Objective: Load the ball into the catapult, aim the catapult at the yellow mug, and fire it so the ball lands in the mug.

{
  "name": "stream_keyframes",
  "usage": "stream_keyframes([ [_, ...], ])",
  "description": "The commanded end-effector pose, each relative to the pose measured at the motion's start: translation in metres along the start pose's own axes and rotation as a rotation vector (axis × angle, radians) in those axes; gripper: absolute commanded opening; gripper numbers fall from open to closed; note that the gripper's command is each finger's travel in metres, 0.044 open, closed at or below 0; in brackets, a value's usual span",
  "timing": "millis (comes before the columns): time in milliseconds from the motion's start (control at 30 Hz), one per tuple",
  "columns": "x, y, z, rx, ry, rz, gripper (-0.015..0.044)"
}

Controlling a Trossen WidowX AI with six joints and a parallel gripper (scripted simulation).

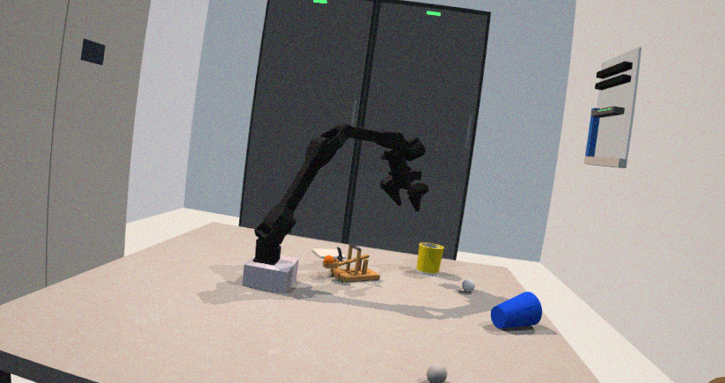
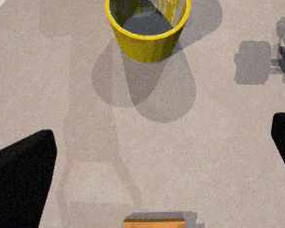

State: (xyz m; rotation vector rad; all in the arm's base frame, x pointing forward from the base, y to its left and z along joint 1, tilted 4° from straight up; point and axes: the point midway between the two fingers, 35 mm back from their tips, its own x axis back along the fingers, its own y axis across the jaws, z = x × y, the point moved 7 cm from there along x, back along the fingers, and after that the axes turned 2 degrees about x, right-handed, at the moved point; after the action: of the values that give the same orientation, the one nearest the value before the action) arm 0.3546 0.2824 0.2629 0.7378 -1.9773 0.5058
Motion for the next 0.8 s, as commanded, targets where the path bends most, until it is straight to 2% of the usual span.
stream_keyframes([
  [0,-0.002,-0.005,-0.033,0.017,-0.129,0.009,0.044],
  [167,0.001,-0.01,-0.061,0.03,-0.25,0.022,0.044],
  [767,0.001,-0.01,-0.061,0.03,-0.25,0.022,0.044],
])
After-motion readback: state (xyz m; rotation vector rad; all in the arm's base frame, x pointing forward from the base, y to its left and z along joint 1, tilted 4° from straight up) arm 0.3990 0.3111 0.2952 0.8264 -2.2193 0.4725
